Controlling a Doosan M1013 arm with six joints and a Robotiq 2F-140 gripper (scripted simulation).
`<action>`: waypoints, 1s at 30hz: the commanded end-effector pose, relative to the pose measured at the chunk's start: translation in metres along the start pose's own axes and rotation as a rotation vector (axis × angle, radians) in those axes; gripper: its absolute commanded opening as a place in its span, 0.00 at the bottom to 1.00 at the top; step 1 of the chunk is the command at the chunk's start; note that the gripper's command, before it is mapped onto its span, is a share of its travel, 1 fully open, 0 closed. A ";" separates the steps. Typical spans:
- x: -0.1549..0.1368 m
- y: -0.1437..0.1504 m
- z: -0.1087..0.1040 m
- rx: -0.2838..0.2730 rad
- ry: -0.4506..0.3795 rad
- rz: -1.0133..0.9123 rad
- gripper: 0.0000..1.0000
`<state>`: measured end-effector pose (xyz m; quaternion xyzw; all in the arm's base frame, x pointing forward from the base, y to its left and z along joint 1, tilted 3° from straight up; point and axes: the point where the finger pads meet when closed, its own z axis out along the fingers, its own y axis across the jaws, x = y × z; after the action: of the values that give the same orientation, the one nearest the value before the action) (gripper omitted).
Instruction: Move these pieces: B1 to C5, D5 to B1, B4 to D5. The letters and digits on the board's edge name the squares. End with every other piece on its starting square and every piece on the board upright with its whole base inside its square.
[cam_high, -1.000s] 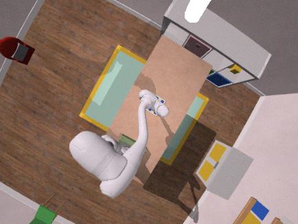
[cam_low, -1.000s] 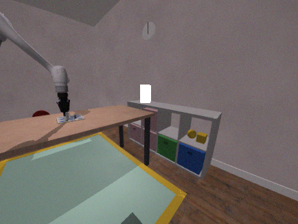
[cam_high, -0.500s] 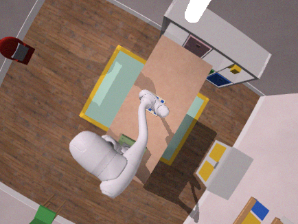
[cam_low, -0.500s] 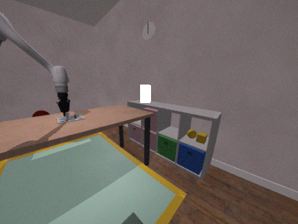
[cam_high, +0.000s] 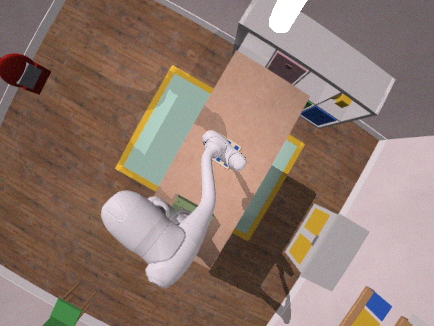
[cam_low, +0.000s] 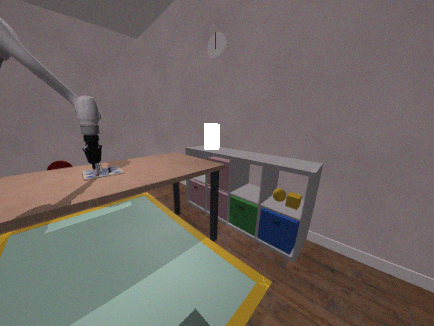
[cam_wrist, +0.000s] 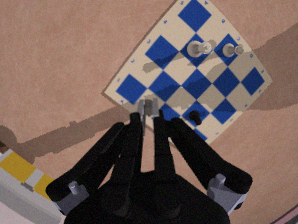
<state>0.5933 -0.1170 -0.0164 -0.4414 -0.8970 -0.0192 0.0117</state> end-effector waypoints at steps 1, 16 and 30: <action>0.000 0.000 0.000 0.000 0.000 0.000 0.00; 0.000 0.000 0.003 0.000 0.000 0.000 0.00; 0.000 0.000 0.003 0.000 0.000 0.000 0.00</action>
<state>0.5933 -0.1168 -0.0196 -0.4414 -0.8970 -0.0192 0.0117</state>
